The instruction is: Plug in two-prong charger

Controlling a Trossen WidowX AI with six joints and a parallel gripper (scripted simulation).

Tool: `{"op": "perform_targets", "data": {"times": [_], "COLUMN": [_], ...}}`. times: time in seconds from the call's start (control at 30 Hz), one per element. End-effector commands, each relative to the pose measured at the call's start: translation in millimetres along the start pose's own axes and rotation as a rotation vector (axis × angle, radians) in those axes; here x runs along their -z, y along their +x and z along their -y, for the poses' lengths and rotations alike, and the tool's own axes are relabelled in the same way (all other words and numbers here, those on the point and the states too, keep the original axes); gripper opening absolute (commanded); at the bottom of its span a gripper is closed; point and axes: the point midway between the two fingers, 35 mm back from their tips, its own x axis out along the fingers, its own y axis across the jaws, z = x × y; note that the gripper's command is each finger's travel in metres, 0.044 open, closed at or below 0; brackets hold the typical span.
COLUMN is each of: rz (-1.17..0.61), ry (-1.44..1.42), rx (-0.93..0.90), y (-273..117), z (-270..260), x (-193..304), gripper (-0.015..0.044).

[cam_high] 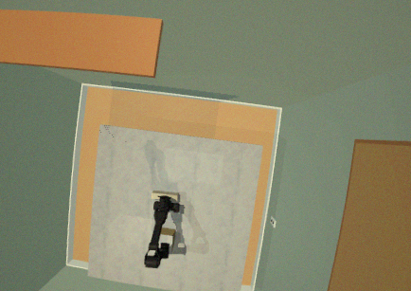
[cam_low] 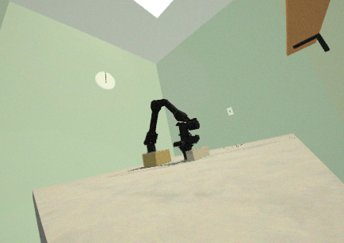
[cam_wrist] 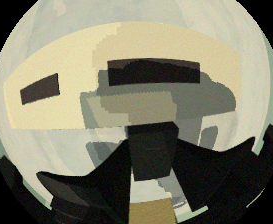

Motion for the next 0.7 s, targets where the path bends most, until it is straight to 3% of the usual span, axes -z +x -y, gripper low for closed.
{"op": "perform_targets", "data": {"times": [0.0, 0.67], "rz": [0.003, 0.003], "ry": [0.002, 0.002], "rx": [-0.004, -0.004], "y": [-1.1, -1.7], "z": [-0.5, -0.5], "x": [-2.5, -7.4], "gripper": [0.0000, 0.0000]}}
